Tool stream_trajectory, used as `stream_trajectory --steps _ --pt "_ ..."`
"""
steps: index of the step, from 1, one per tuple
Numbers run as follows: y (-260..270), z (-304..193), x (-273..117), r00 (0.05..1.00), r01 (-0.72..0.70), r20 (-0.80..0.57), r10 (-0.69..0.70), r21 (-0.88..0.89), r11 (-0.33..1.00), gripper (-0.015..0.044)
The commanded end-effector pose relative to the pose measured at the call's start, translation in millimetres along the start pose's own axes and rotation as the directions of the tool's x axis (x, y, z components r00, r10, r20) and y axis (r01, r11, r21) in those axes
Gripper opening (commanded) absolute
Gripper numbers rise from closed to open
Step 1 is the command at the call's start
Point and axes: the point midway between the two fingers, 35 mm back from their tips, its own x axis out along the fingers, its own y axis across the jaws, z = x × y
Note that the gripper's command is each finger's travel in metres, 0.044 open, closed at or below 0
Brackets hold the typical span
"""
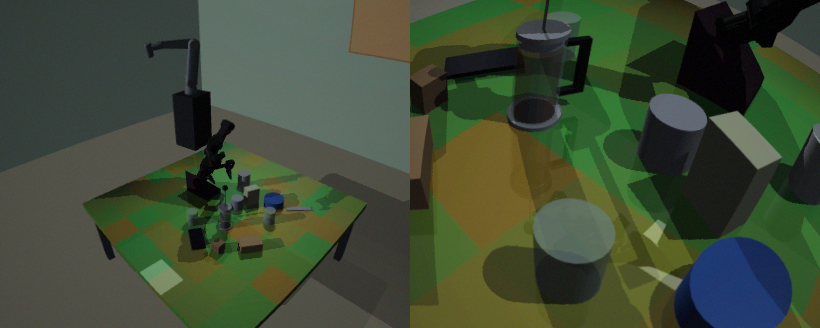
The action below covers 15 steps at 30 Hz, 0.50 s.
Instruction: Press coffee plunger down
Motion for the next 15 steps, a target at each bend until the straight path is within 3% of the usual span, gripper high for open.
stream_trajectory --steps 1,15 --pt "-0.1 -1.7 4.0 1.000 0.005 0.000 -0.005 0.001 1.000 0.0440" --pt "-0.2 -1.8 26.6 1.000 0.004 0.001 -0.004 0.000 1.000 0.0440"
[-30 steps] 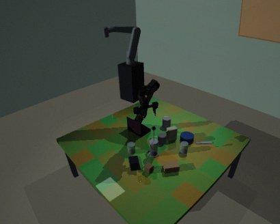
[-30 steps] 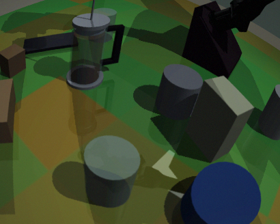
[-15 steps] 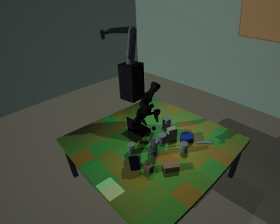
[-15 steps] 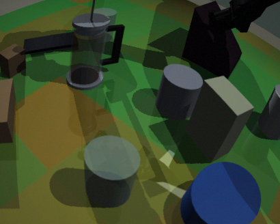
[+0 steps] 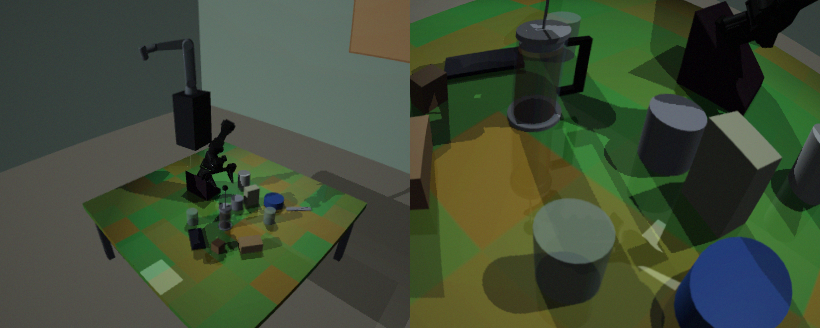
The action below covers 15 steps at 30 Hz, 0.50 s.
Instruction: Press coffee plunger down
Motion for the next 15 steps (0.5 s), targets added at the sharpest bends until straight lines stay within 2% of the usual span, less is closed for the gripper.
stream_trajectory --steps 1,9,15 --pt "-1.0 -0.6 6.5 1.000 0.005 0.001 -0.005 0.004 1.000 0.0440" --pt "-0.5 -1.3 17.0 1.000 0.004 0.002 -0.004 0.004 1.000 0.0440" --pt "-0.5 -1.3 17.0 1.000 0.004 0.002 -0.004 0.004 1.000 0.0282"
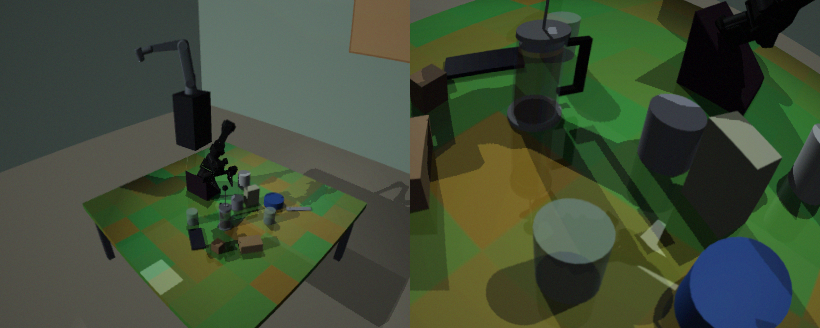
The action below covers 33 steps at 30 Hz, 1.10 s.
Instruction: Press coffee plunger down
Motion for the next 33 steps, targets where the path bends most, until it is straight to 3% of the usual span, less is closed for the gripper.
stream_trajectory --steps 1,7,33 --pt "-0.9 0.0 0.5 1.000 0.006 0.001 -0.006 0.003 1.000 0.0256" --pt "-0.9 0.0 0.5 1.000 0.006 0.001 -0.006 0.003 1.000 0.0118" --pt "-3.1 -19.1 17.6 1.000 0.007 0.000 -0.007 0.003 1.000 0.0116"
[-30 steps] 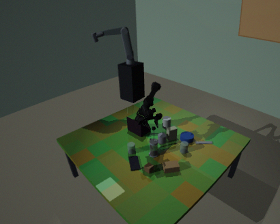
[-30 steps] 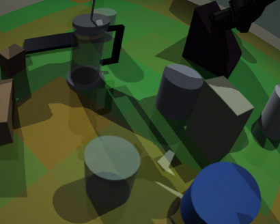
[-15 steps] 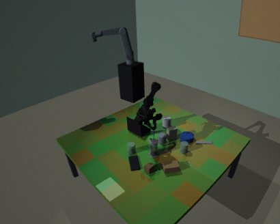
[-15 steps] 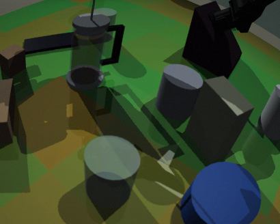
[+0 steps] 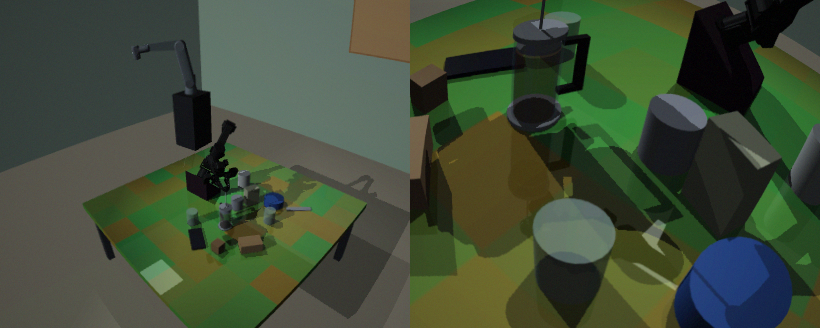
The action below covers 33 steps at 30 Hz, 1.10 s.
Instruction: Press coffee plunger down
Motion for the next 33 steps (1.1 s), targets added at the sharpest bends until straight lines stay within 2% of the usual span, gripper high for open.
stream_trajectory --steps 1,33 --pt "-1.8 -18.7 8.8 0.999 0.007 -0.036 -0.007 0.012 1.000 0.0116" --pt "-1.8 -61.6 40.6 0.999 0.006 -0.035 -0.006 0.014 1.000 0.0116"
